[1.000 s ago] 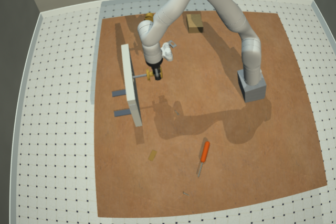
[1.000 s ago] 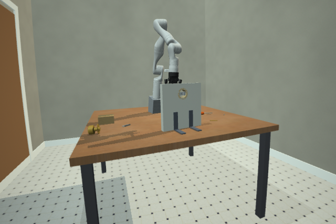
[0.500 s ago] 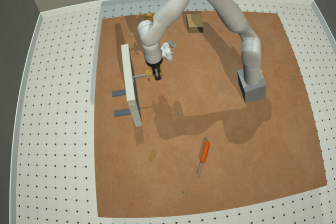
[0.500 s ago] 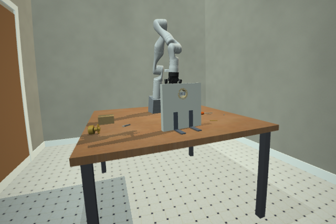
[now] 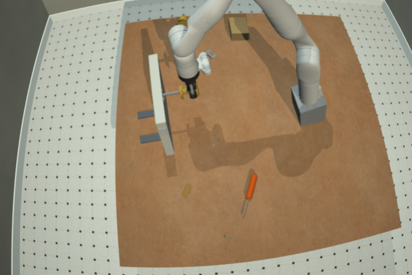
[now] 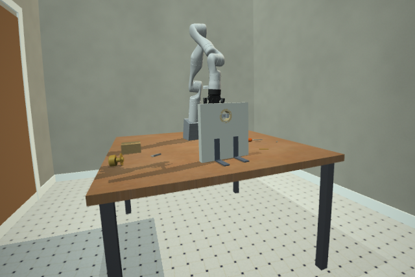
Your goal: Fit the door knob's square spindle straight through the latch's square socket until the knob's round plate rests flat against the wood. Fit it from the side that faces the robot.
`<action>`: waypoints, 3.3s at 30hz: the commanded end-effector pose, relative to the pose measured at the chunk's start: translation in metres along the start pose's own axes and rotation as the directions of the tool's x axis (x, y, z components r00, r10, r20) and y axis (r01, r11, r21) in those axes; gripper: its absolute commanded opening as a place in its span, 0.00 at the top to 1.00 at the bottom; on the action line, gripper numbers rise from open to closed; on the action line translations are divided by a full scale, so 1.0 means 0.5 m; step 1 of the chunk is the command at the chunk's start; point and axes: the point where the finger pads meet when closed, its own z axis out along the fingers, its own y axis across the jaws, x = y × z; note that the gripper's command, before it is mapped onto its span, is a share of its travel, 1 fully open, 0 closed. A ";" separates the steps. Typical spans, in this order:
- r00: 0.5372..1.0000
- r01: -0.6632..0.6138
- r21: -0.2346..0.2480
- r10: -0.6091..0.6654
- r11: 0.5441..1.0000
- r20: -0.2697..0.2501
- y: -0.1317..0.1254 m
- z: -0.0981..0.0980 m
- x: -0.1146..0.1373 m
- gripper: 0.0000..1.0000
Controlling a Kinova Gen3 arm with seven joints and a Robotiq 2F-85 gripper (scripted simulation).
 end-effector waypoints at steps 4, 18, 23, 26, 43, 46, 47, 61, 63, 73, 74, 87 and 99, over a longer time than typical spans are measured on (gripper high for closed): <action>1.000 0.000 0.000 0.000 1.000 0.002 0.000 -0.001 -0.001 0.37; 1.000 0.000 0.000 0.000 1.000 0.002 0.000 -0.002 -0.004 0.37; 1.000 0.000 0.000 0.000 1.000 0.002 0.000 -0.002 -0.004 0.37; 1.000 0.000 0.000 0.000 1.000 0.002 0.000 -0.002 -0.004 0.37; 1.000 0.000 0.000 0.000 1.000 0.002 0.000 -0.002 -0.007 0.37; 1.000 0.000 0.000 0.000 1.000 0.002 0.000 -0.002 -0.007 0.37; 1.000 0.000 0.000 0.000 1.000 0.002 0.000 -0.002 -0.007 0.37; 1.000 0.000 0.000 0.000 1.000 0.002 0.000 -0.002 -0.008 0.37; 1.000 0.000 0.000 0.000 1.000 0.002 0.000 -0.002 -0.009 0.37; 1.000 0.000 0.000 0.000 1.000 0.002 0.000 -0.002 -0.010 0.37; 1.000 0.000 0.000 0.000 1.000 0.002 0.000 -0.002 -0.010 0.37; 1.000 0.000 0.000 0.000 1.000 0.002 0.000 -0.002 -0.012 0.37; 1.000 0.000 0.000 0.000 1.000 0.002 0.000 -0.003 -0.020 0.37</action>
